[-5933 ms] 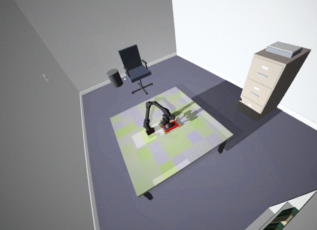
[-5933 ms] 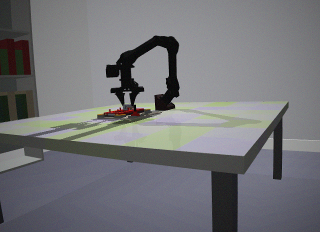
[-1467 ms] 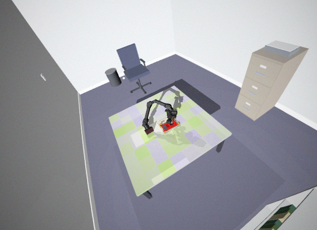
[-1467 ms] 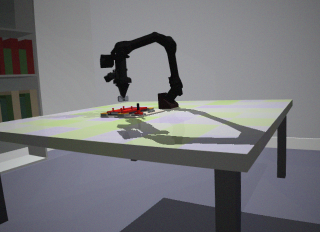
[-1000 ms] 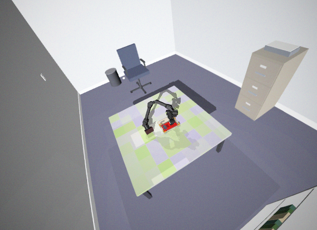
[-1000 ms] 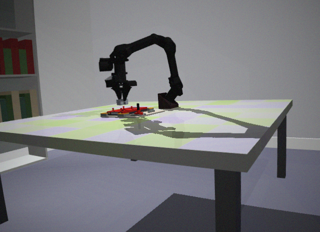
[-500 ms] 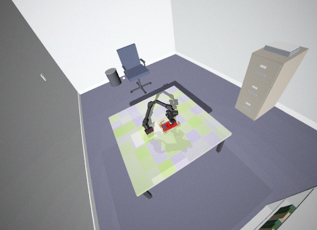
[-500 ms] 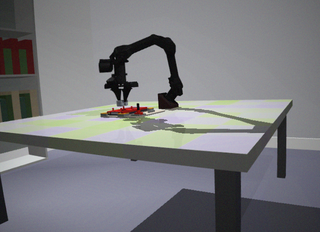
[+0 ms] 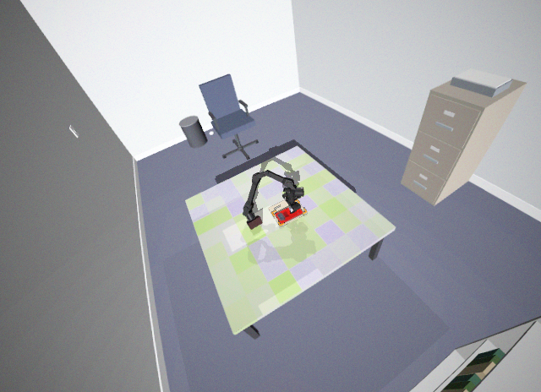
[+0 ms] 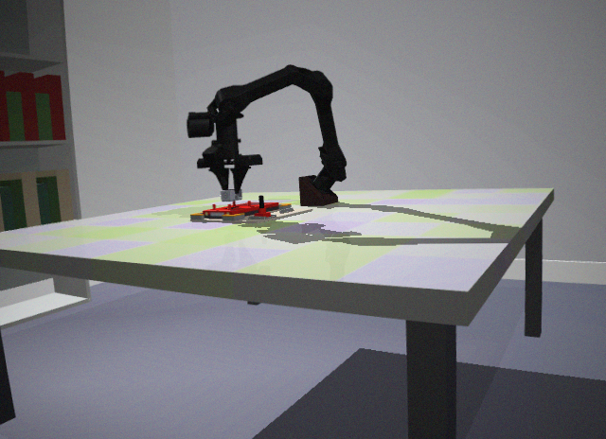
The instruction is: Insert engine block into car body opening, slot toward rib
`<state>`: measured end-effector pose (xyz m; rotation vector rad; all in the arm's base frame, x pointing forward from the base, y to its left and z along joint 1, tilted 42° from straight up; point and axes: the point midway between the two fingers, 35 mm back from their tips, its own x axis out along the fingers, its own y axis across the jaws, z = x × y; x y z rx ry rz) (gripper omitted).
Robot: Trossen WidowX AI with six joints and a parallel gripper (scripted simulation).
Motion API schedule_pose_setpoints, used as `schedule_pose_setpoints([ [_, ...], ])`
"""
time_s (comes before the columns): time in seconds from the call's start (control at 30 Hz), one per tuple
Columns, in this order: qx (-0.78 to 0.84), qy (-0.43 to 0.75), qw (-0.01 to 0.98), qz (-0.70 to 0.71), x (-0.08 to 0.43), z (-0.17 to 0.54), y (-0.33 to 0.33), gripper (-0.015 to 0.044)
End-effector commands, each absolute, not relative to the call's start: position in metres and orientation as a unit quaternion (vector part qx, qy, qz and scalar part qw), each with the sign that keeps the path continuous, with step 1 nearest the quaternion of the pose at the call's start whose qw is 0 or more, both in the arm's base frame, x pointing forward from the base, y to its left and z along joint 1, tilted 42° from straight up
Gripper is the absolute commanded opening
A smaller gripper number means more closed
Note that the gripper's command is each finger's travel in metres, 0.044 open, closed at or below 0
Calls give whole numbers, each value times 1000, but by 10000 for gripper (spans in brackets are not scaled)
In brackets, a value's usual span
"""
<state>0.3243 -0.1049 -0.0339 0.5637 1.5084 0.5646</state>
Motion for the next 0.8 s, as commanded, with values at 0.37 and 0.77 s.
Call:
schedule_pose_setpoints([
  [0.37, 286, 677, 644, 212, 326, -34, -105, 159],
  [0.77, 285, 677, 645, 213, 326, -34, -105, 159],
])
